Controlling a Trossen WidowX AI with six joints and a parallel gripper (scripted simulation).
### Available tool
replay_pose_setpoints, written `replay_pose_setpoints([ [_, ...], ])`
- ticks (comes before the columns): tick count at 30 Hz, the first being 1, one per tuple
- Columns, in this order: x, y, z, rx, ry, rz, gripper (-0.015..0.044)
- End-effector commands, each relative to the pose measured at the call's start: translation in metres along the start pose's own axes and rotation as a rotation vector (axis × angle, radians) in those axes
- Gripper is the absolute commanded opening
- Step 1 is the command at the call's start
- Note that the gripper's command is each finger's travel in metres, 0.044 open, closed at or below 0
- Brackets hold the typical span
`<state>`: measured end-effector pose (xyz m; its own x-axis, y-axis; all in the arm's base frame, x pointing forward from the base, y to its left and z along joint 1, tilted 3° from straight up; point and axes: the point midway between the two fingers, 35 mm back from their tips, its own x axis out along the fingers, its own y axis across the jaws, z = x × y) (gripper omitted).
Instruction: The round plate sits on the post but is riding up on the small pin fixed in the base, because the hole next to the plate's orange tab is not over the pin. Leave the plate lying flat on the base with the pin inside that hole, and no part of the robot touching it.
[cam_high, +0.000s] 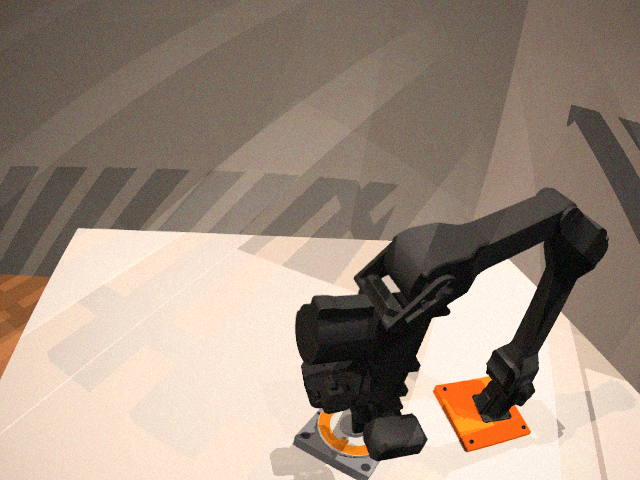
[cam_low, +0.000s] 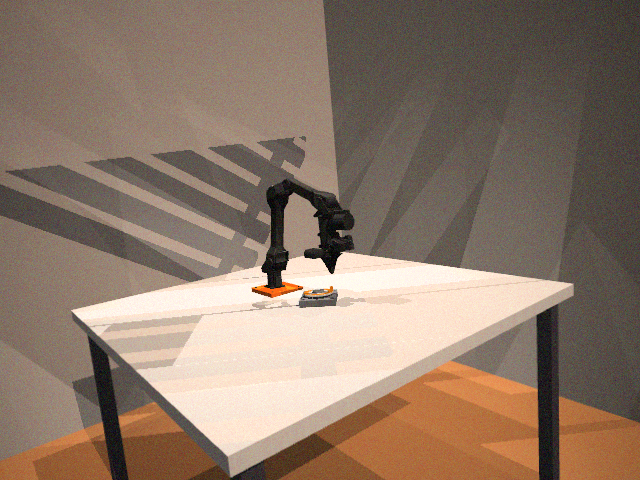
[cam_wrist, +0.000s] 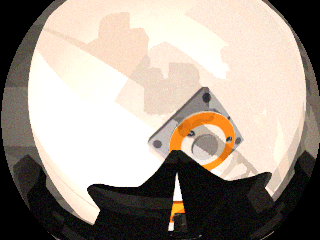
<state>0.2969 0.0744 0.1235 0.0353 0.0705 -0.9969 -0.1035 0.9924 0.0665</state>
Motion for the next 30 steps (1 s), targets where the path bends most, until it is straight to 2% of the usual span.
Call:
replay_pose_setpoints([
  [1, 0.005, 0.000, -0.005, 0.009, 0.019, -0.007, 0.0000],
  [12, 0.049, 0.000, -0.008, 0.009, 0.019, -0.007, 0.0000],
  [30, 0.051, -0.010, 0.009, 0.009, 0.018, -0.008, 0.0000],
])
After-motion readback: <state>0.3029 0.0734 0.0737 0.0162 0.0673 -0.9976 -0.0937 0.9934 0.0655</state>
